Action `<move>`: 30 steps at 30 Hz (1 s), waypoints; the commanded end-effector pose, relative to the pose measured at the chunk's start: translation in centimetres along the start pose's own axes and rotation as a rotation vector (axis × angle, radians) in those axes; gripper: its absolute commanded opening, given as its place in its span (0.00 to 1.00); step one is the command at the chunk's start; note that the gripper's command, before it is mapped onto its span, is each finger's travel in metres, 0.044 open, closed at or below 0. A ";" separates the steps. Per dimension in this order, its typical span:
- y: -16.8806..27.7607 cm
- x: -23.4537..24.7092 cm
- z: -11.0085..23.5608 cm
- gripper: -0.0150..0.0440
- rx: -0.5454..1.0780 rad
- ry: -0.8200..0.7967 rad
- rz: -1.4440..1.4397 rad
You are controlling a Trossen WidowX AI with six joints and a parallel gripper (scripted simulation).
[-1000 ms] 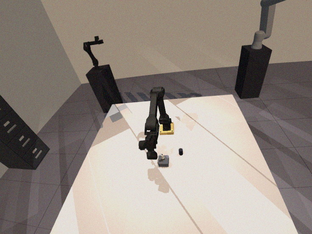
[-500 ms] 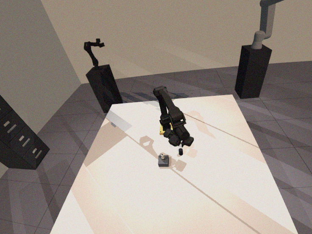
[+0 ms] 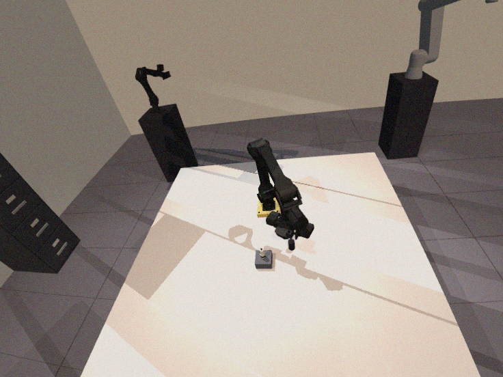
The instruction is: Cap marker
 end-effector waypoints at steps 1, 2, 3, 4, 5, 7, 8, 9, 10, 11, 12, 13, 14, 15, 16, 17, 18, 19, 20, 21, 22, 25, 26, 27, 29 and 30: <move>0.1 0.1 -1.3 0.67 0.001 -0.003 0.008; 0.1 0.1 -1.7 0.67 0.001 -0.003 0.008; 0.2 0.1 -1.8 0.67 0.001 -0.003 0.008; 0.2 0.1 -1.8 0.67 0.001 -0.003 0.008; 0.2 0.1 -1.8 0.67 0.001 -0.003 0.008; 0.1 0.1 -1.9 0.67 0.001 -0.003 0.008; 0.1 0.1 -2.0 0.67 0.001 -0.003 0.008; 0.1 0.1 -2.2 0.67 0.001 -0.003 0.008; 0.1 0.1 -2.4 0.67 0.001 -0.003 0.008; 0.1 0.1 -2.5 0.67 0.001 -0.003 0.008; 0.1 0.1 -2.7 0.67 0.001 -0.003 0.008; 0.1 0.1 -2.9 0.67 0.001 -0.003 0.008; 0.1 0.1 -3.0 0.67 0.001 -0.003 0.008; 0.1 0.1 -3.2 0.67 0.001 -0.003 0.008; 0.1 0.1 -3.3 0.67 0.001 -0.003 0.008; 0.1 0.1 -3.5 0.67 0.001 -0.003 0.008; 0.1 0.1 -3.7 0.67 0.001 -0.003 0.008; 0.1 0.1 -3.8 0.67 0.001 -0.003 0.008; 0.1 0.1 -4.0 0.67 0.001 -0.003 0.008; 0.1 0.1 -4.1 0.67 0.001 -0.003 0.008; 0.1 0.1 -4.3 0.67 0.001 -0.003 0.008; 0.1 0.1 -4.8 0.67 0.001 -0.003 0.008; 0.1 0.1 -5.0 0.67 0.001 -0.003 0.008; 0.1 0.1 -5.1 0.67 0.001 -0.003 0.008; 0.1 0.1 -5.4 0.67 0.001 -0.003 0.008; 0.1 0.1 -5.6 0.67 0.001 -0.003 0.008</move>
Point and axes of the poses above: the point midway between the two fingers, 35 mm back from their tips, its own z axis back along the fingers, its own x axis across the jaws, y = z × x, the point moved 5 cm from there along z, back along the fingers, and after that the axes turned 15 degrees about z, right-handed, at the moved point
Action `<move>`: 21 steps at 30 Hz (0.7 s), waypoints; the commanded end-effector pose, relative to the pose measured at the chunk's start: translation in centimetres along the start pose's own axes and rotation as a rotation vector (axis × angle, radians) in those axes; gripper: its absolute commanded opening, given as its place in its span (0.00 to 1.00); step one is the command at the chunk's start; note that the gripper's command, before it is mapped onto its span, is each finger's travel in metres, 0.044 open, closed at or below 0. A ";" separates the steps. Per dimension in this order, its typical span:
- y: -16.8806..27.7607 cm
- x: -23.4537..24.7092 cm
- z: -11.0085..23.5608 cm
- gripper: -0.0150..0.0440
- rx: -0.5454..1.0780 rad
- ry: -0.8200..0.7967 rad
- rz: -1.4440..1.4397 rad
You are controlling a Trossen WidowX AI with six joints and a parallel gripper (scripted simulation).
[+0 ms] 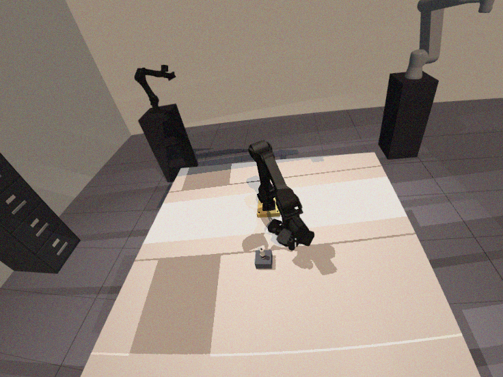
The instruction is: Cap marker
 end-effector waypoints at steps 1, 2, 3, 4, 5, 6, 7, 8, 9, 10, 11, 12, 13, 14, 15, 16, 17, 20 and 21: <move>0.1 -0.1 -0.9 0.67 0.008 0.002 0.007; 0.2 -0.1 -1.1 0.67 0.008 0.002 0.007; 0.2 -0.1 -1.2 0.67 0.008 0.002 0.007; 0.2 -0.1 -1.4 0.67 0.008 0.002 0.007; 0.2 -0.1 -1.5 0.67 0.008 0.002 0.007; 0.2 -0.1 -1.7 0.67 0.008 0.002 0.007; 0.2 -0.1 -1.9 0.67 0.008 0.002 0.007; 0.2 -0.1 -2.0 0.67 0.008 0.002 0.007; 0.3 -0.1 -2.1 0.67 0.008 0.002 0.007; 0.3 -0.1 -2.2 0.67 0.008 0.002 0.007; 0.3 -0.1 -2.2 0.67 0.008 0.002 0.007; 0.3 -0.1 -2.2 0.67 0.008 0.002 0.007; 0.3 -0.1 -2.2 0.63 0.008 0.002 0.007; 0.3 -0.1 -2.2 0.58 0.008 0.002 0.007; 0.3 -0.1 -2.2 0.54 0.008 0.002 0.007; 0.3 -0.1 -2.2 0.49 0.008 0.002 0.007; 0.3 -0.1 -2.2 0.45 0.008 0.002 0.007; 0.3 -0.1 -2.2 0.41 0.008 0.002 0.007; 0.3 -0.1 -2.2 0.40 0.008 0.002 0.007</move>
Point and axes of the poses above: the point midway between the two fingers, 35 mm back from their tips, its own z axis back along the fingers, its own x axis across the jaws, y = z × x, the point moved 5 cm from there along z, back along the fingers, and after that the axes turned 15 degrees about z, right-handed, at the moved point
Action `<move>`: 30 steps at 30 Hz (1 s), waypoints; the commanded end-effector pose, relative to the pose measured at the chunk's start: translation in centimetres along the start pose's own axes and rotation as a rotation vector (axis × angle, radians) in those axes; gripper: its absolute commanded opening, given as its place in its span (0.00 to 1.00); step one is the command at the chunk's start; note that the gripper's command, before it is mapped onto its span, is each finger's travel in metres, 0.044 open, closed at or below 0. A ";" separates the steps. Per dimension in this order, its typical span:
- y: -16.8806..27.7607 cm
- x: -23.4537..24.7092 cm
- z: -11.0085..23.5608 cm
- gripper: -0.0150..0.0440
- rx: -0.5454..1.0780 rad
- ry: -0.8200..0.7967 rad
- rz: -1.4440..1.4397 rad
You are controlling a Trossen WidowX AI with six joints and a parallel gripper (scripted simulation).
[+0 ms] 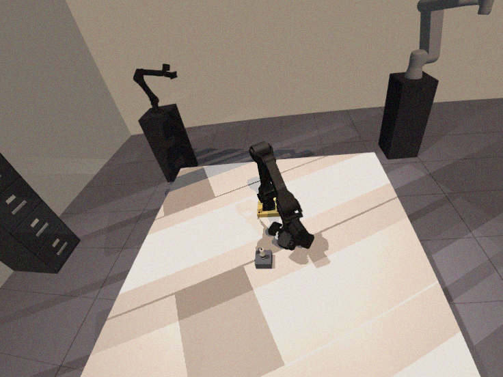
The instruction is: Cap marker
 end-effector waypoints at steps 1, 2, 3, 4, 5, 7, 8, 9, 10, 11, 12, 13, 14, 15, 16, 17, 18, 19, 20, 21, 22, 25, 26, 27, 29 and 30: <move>0.0 0.0 -0.1 0.39 0.002 -0.003 0.007; 0.0 0.0 -0.1 0.38 0.002 -0.002 0.007; 0.0 0.0 -0.1 0.37 0.002 -0.002 0.007; 0.0 0.0 -0.1 0.36 0.002 -0.002 0.007; 0.0 0.0 0.0 0.31 0.002 -0.002 0.007; 0.0 0.0 0.3 0.25 0.002 -0.003 0.007; 0.0 0.0 0.6 0.25 0.002 -0.003 0.007; 0.0 0.1 0.9 0.25 0.002 -0.003 0.007; -0.1 0.1 1.1 0.25 0.002 -0.003 0.007; -0.1 0.1 1.4 0.25 0.002 -0.003 0.007; -0.1 0.1 1.7 0.25 0.002 -0.003 0.007; -0.1 0.1 2.0 0.25 0.002 -0.003 0.007; -0.1 0.1 2.2 0.25 0.002 -0.003 0.007; -0.1 0.1 2.5 0.25 0.002 -0.003 0.007; -0.1 0.1 2.8 0.25 0.002 -0.003 0.007; -0.1 0.1 3.1 0.25 0.002 -0.003 0.007; -0.1 0.1 3.3 0.25 0.002 -0.003 0.007; -0.1 0.1 3.6 0.25 0.002 -0.003 0.007; -0.1 0.1 3.9 0.25 0.002 -0.003 0.007; -0.1 0.1 4.2 0.25 0.002 -0.003 0.007; -0.1 0.1 4.5 0.25 0.002 -0.003 0.007; -0.1 0.0 5.3 0.25 0.002 -0.003 0.007; -0.1 0.0 5.6 0.25 0.002 -0.003 0.007; 0.0 0.0 5.8 0.25 0.002 -0.003 0.007; 0.0 0.0 6.0 0.25 0.002 -0.003 0.007; -0.1 -0.1 6.0 0.25 0.002 -0.003 0.007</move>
Point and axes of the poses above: the point midway between the two fingers, 35 mm back from their tips, its own z axis back along the fingers, its own x axis across the jaws, y = z × x, the point moved 5 cm from there along z, back along the fingers, and after that the axes turned 15 degrees about z, right-handed, at the moved point
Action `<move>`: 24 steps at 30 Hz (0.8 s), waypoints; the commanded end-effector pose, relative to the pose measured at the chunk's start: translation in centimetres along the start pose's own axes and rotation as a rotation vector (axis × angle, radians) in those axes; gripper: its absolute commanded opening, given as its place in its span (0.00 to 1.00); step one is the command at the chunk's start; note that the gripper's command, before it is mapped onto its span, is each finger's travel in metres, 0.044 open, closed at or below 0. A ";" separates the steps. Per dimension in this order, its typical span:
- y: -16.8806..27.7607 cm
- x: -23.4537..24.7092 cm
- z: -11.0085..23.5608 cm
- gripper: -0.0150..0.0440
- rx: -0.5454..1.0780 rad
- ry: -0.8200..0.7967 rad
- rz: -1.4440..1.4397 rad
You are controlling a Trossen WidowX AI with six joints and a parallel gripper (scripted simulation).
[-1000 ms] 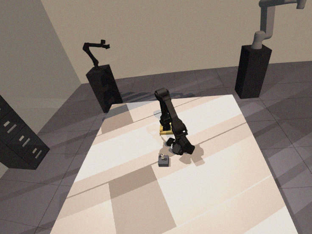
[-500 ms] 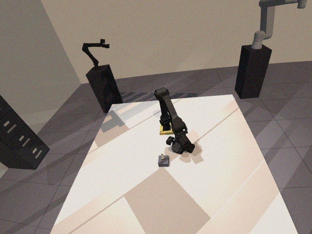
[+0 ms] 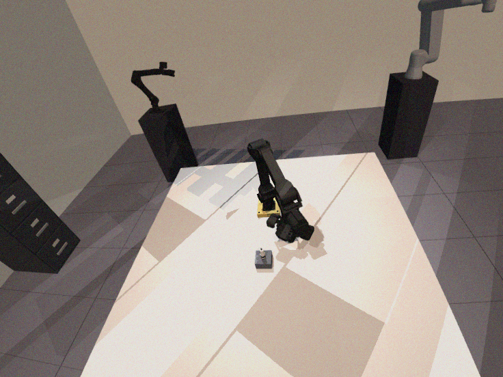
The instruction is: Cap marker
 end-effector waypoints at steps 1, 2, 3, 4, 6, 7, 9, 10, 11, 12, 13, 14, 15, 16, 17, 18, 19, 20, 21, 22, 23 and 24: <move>-0.1 -0.1 0.6 0.25 0.001 -0.003 0.002; -0.3 -0.3 0.8 0.25 0.001 -0.002 0.002; -0.6 -0.4 0.9 0.25 0.001 -0.002 0.002; -0.9 -0.6 1.0 0.25 0.001 -0.002 0.002; -1.4 -0.9 1.3 0.25 0.000 -0.002 0.002; -1.7 -1.1 1.5 0.25 0.000 -0.002 0.002; -2.2 -1.5 1.8 0.25 0.000 -0.002 0.002; -2.4 -1.7 1.9 0.25 -0.001 -0.002 0.002; -2.7 -1.9 2.0 0.25 -0.002 -0.003 0.001; -3.0 -2.1 2.2 0.25 -0.002 -0.003 0.001; -3.2 -2.3 2.3 0.25 -0.003 -0.003 0.000; -3.5 -2.5 2.5 0.25 -0.004 -0.004 0.000; -3.7 -2.8 2.6 0.25 -0.004 -0.004 -0.001; -4.0 -3.0 2.8 0.25 -0.005 -0.004 -0.001; -4.2 -3.2 2.9 0.25 -0.006 -0.005 -0.002; -4.4 -3.4 3.0 0.25 -0.006 -0.005 -0.002; -4.7 -3.7 3.2 0.25 -0.007 -0.005 -0.003; -4.9 -3.9 3.3 0.25 -0.007 -0.005 -0.003; -5.1 -4.2 3.5 0.25 -0.007 -0.004 -0.002; -5.3 -4.4 3.6 0.25 -0.007 -0.004 -0.002; -5.6 -4.7 3.8 0.25 -0.007 -0.003 -0.002; -5.8 -4.9 3.9 0.25 -0.007 -0.003 -0.002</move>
Point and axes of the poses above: the point midway between the two fingers, 35 mm back from their tips, its own z axis back along the fingers, its own x axis across the jaws, y = z × x, the point moved 5 cm from there along z, back along the fingers, and after that the axes turned 15 degrees about z, right-handed, at the moved point
